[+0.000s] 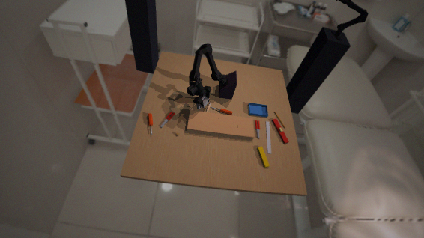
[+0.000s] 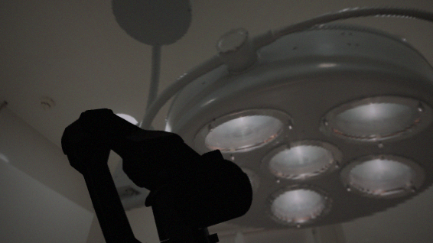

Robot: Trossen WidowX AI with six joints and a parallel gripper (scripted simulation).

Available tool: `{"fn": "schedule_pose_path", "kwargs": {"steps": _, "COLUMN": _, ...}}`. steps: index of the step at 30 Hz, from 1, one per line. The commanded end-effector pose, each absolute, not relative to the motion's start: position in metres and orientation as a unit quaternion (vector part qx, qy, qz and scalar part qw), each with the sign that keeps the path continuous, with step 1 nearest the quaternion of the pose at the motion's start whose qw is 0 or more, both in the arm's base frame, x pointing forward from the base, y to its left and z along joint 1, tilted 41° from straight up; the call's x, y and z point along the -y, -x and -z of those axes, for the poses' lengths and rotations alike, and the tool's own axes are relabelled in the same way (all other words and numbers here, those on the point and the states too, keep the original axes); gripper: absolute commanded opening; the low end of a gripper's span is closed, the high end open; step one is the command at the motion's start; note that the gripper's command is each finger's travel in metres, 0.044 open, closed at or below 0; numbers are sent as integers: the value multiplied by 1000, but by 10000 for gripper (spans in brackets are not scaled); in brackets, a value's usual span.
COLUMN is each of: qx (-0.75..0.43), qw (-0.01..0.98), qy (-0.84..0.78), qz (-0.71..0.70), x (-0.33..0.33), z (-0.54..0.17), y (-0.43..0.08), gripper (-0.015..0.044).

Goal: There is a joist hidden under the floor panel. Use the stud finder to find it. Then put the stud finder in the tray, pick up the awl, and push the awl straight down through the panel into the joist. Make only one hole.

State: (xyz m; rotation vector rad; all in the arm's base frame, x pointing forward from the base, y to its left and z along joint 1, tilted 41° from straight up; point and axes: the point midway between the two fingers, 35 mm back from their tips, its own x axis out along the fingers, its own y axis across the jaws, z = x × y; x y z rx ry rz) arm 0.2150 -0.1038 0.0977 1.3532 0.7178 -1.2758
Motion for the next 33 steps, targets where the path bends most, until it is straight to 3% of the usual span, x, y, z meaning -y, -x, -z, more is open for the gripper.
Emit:
{"fn": "schedule_pose_path", "kwargs": {"steps": 1, "qx": -310, "qw": 542, "qy": -577, "qz": 526, "x": 104, "z": -100, "y": -217, "gripper": 0}}
{"fn": "schedule_pose_path", "kwargs": {"steps": 33, "qx": -356, "qw": 517, "qy": -616, "qz": 475, "x": 108, "z": -101, "y": -216, "gripper": 0}}
